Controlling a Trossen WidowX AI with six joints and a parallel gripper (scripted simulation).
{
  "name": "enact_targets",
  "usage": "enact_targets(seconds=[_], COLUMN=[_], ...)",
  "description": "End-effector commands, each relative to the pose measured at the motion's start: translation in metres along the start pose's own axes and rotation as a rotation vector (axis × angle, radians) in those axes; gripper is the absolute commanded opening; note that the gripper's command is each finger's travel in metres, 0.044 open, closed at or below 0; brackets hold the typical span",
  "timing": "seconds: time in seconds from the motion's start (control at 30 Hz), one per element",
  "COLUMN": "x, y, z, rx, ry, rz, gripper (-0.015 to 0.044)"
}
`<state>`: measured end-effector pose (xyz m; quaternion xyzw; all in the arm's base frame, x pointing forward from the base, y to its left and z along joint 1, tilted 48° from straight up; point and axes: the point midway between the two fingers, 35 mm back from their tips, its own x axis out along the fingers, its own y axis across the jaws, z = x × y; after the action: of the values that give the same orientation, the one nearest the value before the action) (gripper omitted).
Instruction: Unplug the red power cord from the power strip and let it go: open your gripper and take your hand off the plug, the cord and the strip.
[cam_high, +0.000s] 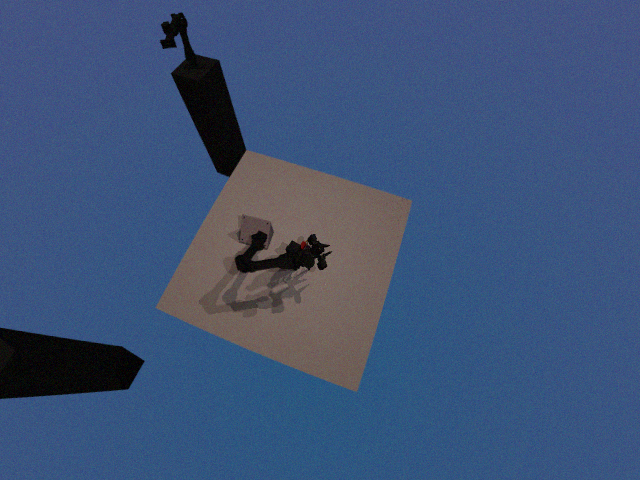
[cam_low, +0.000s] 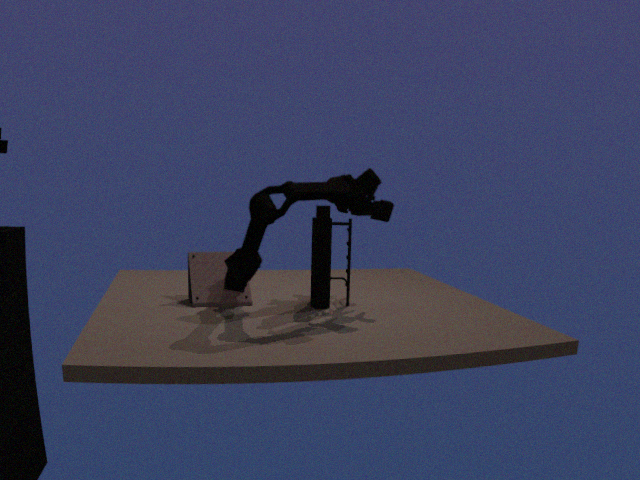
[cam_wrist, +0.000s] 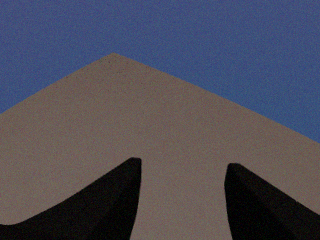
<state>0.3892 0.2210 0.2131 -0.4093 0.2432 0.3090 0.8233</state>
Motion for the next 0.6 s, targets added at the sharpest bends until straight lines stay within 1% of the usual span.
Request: enact_targets(seconds=[0.0, 0.07, 0.1, 0.33, 0.47, 0.57], x=[0.020, 0.029, 0.035, 0.042, 0.027, 0.010], y=[0.038, 0.055, 0.067, 0.117, 0.145, 0.154], z=[-0.017, -0.022, -0.029, -0.088, -0.133, -0.154], rx=[-0.096, -0.100, -0.109, -0.242, -0.432, -0.618], ry=[0.154, 0.180, 0.224, 0.598, 0.925, 1.153], rz=[0.071, 0.086, 0.105, 0.224, 0.291, 0.318], gripper=[0.0160, 0.0160, 0.0160, 0.0160, 0.0160, 0.0160])
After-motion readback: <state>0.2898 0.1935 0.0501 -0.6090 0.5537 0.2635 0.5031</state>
